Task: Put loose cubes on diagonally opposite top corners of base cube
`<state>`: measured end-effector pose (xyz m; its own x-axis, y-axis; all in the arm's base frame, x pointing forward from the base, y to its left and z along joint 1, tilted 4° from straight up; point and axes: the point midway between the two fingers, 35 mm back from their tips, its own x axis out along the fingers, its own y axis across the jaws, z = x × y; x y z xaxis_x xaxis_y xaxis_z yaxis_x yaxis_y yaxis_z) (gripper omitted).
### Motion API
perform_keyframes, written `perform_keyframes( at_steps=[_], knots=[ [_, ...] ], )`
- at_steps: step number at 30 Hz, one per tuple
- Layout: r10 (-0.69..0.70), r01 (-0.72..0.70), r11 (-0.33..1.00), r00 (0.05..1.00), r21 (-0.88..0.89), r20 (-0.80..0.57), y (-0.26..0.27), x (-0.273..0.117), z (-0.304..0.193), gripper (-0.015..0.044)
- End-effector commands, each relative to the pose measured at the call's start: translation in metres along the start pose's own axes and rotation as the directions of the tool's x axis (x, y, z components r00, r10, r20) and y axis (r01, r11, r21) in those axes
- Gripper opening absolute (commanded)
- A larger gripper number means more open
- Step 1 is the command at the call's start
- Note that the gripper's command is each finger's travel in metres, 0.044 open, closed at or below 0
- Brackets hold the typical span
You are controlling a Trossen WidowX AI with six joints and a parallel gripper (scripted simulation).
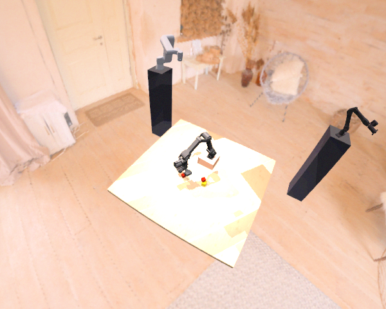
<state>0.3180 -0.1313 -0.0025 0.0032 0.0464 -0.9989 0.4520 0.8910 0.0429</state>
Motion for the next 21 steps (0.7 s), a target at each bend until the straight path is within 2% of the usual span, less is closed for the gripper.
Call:
perform_keyframes(
  at_steps=[1, 21],
  knots=[
    [-0.002, 0.002, 1.0, 1.0, 0.007, -0.003, 0.0, 0.006, 0.0, 0.0265],
    [-0.002, 0.002, 1.0, 1.0, 0.007, -0.003, 0.0, 0.036, -0.001, 0.0265]
  ],
)
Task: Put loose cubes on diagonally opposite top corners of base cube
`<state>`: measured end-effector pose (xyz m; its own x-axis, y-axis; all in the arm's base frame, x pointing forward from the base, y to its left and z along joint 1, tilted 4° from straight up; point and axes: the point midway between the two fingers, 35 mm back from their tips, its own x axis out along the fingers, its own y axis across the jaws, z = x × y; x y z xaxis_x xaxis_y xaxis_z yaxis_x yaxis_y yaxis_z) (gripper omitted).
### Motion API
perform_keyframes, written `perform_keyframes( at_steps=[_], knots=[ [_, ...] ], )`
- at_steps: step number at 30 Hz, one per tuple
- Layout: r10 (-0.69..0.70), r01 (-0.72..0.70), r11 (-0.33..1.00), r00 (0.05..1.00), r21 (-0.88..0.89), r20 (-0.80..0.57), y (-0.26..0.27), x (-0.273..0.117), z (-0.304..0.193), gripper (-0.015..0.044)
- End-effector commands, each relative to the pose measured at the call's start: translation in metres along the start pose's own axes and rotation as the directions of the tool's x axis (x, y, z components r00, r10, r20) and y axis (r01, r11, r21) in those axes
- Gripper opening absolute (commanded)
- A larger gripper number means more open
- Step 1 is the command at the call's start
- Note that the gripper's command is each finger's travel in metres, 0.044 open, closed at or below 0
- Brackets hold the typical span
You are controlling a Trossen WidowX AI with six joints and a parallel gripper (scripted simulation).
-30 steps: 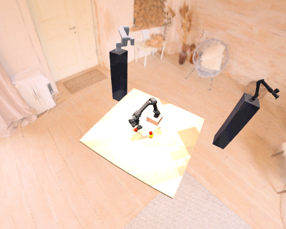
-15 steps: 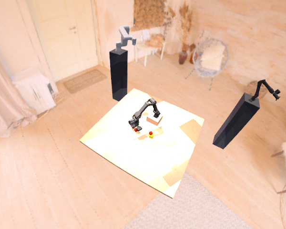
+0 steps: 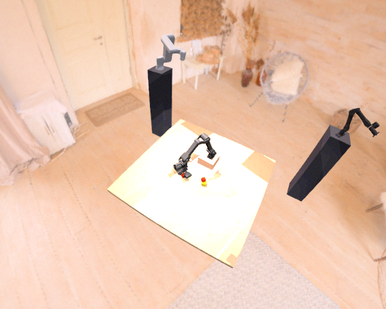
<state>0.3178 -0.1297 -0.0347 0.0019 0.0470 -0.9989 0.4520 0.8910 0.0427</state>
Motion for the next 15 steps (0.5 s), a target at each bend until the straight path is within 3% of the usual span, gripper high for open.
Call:
perform_keyframes(
  at_steps=[1, 6, 15],
  knots=[
    [-0.002, 0.002, 1.0, 1.0, 0.007, -0.001, 0.0, 0.004, 0.0, 0.0239],
    [-0.002, 0.002, 1.0, 1.0, 0.007, -0.001, 0.0, 0.004, 0.0, 0.0107],
    [-0.002, 0.002, 1.0, 1.0, 0.007, -0.001, 0.0, -0.01, 0.002, 0.0105]
  ],
)
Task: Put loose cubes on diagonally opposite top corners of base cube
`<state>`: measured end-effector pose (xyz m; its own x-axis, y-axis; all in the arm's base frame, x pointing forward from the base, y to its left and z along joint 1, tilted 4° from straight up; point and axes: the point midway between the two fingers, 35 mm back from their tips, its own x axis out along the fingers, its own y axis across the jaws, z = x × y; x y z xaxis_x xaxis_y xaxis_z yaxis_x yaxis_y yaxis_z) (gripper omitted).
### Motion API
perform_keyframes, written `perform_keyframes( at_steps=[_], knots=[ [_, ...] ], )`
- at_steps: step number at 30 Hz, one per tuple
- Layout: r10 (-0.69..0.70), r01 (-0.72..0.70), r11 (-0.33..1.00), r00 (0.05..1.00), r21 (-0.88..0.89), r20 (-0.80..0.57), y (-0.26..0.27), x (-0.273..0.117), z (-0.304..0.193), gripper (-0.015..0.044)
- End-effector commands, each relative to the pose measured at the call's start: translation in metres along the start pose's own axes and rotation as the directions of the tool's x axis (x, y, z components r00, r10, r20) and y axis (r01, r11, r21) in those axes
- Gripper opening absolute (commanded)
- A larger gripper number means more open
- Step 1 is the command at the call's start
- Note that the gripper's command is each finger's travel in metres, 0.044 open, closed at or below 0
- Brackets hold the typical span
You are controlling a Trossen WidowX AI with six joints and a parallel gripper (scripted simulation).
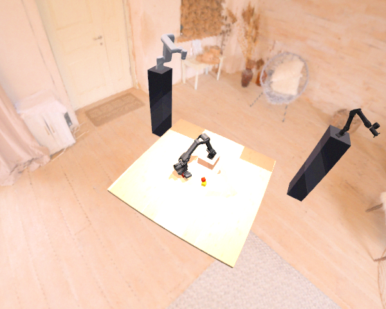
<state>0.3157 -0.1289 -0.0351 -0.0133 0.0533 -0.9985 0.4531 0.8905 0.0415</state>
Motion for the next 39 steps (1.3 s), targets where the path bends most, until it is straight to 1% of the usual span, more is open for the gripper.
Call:
perform_keyframes(
  at_steps=[1, 30, 35, 39],
  knots=[
    [0.0, 0.0, 1.0, 1.0, 0.005, 0.015, 0.0, -0.013, 0.004, 0.0105],
    [-0.001, 0.001, 1.0, 1.0, 0.005, 0.015, 0.0, -0.105, 0.001, 0.0105],
    [-0.001, 0.001, 1.0, 1.0, -0.007, 0.016, 0.003, -0.107, 0.0, 0.0105],
    [0.0, 0.001, 0.997, 1.0, -0.08, 0.016, 0.015, -0.106, -0.002, 0.0105]
  ],
)
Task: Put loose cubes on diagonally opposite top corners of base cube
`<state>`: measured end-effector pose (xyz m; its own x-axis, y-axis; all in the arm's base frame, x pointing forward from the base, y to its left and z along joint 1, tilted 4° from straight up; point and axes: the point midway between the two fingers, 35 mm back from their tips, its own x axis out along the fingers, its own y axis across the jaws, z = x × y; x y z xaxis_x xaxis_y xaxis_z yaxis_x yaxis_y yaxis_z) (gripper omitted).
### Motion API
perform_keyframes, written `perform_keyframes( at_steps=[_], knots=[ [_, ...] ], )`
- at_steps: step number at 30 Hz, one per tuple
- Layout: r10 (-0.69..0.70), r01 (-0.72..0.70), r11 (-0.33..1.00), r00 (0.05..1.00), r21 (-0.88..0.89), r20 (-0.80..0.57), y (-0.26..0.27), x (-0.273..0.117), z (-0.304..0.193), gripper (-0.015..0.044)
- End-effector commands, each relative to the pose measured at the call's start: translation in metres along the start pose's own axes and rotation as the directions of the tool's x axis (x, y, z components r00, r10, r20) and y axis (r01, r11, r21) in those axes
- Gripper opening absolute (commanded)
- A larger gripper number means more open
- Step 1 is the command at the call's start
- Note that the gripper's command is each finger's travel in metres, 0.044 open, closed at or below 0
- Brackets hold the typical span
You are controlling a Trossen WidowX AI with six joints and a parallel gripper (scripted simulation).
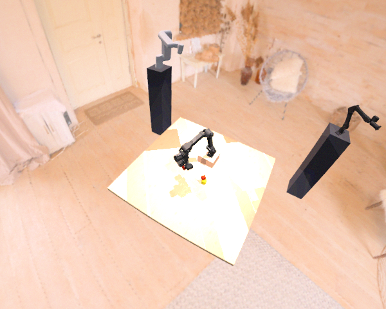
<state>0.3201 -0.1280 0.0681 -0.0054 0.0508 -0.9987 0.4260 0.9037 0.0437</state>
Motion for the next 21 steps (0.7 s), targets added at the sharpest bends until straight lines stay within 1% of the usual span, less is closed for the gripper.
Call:
perform_keyframes(
  at_steps=[1, 11, 21],
  knots=[
    [-0.002, 0.002, 0.998, 1.0, -0.068, 0.008, 0.011, -0.003, -0.002, 0.0105],
    [0.0, 0.002, 0.967, 1.0, -0.256, 0.008, 0.044, -0.003, -0.01, 0.0105],
    [0.002, 0.002, 0.901, 1.0, -0.434, 0.008, 0.075, -0.002, -0.021, 0.0105]
  ],
)
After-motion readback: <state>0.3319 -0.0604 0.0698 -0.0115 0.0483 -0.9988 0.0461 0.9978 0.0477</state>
